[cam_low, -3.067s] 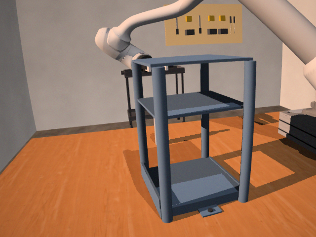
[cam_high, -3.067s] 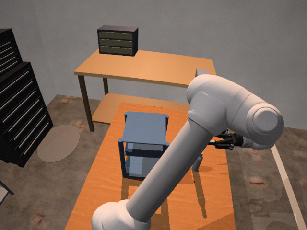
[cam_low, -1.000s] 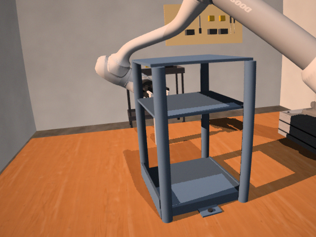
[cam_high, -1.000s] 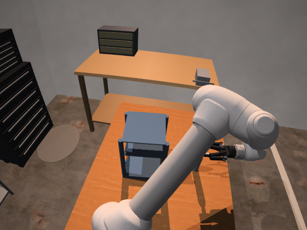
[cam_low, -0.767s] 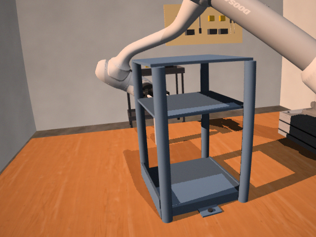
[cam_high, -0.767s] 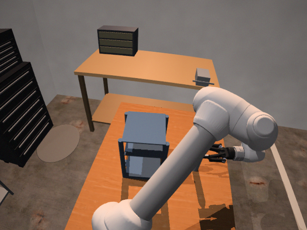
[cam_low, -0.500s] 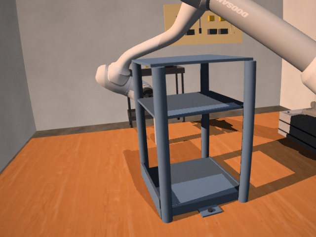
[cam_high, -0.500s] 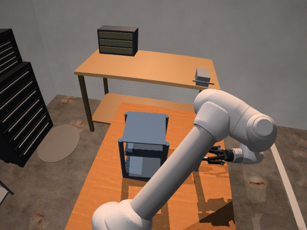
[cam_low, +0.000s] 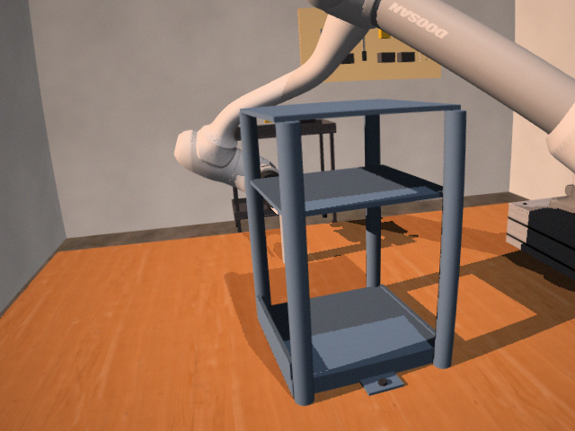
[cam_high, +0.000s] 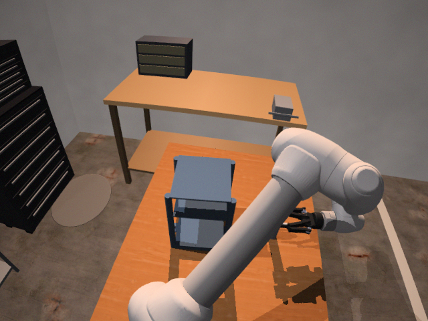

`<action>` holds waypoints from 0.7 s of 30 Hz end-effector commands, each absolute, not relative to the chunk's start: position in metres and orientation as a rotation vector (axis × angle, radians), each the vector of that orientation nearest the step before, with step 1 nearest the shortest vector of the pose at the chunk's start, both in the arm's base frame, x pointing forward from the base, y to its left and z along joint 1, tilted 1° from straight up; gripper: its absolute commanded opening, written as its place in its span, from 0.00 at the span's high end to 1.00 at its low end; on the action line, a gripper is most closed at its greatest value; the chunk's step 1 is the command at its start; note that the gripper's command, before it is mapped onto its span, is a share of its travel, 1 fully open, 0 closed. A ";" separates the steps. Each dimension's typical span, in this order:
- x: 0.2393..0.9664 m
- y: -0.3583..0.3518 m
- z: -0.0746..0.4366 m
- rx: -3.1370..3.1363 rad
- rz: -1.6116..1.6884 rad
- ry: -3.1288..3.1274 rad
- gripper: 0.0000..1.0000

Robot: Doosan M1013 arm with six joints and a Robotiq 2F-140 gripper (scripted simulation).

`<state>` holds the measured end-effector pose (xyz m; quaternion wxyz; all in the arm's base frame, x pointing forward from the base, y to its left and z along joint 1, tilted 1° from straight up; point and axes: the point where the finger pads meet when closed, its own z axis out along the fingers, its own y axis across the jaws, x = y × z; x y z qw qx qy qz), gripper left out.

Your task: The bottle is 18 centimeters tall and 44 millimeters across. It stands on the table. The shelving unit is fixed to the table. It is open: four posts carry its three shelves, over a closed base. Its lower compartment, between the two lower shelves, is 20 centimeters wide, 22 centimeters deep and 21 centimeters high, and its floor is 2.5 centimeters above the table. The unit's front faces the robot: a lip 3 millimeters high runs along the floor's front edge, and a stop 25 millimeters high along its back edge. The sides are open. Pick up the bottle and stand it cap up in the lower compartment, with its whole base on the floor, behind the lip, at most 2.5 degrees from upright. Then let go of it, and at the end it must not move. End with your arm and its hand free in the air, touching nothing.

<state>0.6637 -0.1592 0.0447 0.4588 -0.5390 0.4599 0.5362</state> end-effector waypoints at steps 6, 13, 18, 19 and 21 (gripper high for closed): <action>0.665 -0.162 0.032 -1.338 1.308 1.136 0.63; 0.665 -0.162 0.025 -1.338 1.308 1.136 0.63; 0.665 -0.162 0.023 -1.338 1.308 1.136 0.63; 0.665 -0.162 0.023 -1.338 1.308 1.136 0.63; 0.665 -0.162 0.022 -1.338 1.308 1.136 0.63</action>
